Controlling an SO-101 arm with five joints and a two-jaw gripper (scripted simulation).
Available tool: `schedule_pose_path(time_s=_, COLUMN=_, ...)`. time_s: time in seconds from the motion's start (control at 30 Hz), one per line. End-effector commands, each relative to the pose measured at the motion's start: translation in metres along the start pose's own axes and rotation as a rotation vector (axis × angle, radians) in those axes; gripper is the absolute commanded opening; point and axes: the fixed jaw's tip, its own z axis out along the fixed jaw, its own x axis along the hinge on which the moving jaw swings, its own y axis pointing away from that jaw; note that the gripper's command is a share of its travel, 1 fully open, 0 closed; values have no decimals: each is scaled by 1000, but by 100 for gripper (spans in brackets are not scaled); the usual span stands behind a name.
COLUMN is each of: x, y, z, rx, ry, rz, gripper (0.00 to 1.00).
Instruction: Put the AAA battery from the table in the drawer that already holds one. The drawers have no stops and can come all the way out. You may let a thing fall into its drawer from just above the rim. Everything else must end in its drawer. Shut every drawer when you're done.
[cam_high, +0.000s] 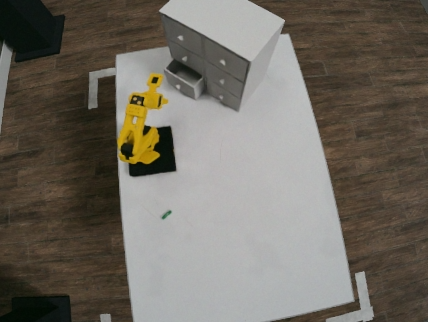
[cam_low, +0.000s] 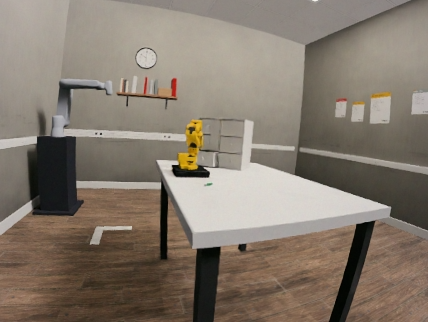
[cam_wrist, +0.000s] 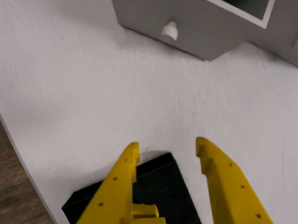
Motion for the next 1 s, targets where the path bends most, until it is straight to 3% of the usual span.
schedule_pose_path(time_s=0.0, x=-2, y=-1, z=-3, rx=2, ry=-16, rz=-6, gripper=21)
schedule_pose_path(time_s=0.17, x=-2, y=-1, z=-3, rx=2, ry=-16, rz=-6, gripper=21)
schedule_pose_path(time_s=0.57, x=-82, y=-21, z=-12, rx=57, ry=-278, rz=71, gripper=21)
schedule_pose_path(time_s=0.97, x=-82, y=-21, z=-12, rx=57, ry=-278, rz=71, gripper=21)
